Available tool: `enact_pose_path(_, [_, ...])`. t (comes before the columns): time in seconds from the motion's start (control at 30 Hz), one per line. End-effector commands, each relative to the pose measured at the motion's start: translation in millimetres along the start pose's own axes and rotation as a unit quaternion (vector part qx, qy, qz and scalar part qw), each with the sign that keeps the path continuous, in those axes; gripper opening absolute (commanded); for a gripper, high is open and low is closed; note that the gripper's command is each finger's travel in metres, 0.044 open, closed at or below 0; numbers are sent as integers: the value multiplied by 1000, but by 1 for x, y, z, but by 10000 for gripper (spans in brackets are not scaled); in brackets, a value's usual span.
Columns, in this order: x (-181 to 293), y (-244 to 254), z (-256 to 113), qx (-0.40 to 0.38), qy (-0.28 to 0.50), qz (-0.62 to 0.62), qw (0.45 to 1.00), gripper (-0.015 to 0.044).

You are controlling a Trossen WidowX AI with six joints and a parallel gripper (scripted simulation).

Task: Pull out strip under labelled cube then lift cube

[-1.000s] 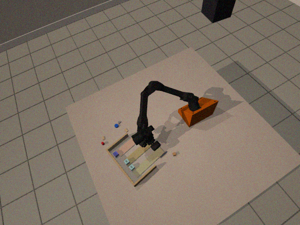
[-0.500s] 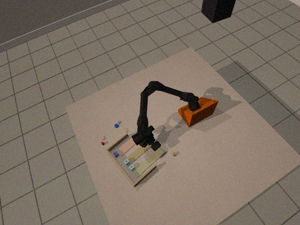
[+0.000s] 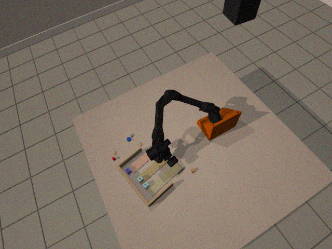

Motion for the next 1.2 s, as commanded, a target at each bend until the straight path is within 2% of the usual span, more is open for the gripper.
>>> enact_pose_path(0.0, [0,0,1,2,0,-2,1000,0])
enact_pose_path(1.17, [8,-2,4,2,0,-3,1000,0])
Point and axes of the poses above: the point midway between the two fingers, 35 mm back from their tips, its own z axis out along the fingers, its own y axis across the jaws, x = y × z, the point moved 6 cm from there along -z, back along the fingers, and after that the axes turned 13 degrees about z, right-handed, at the moved point
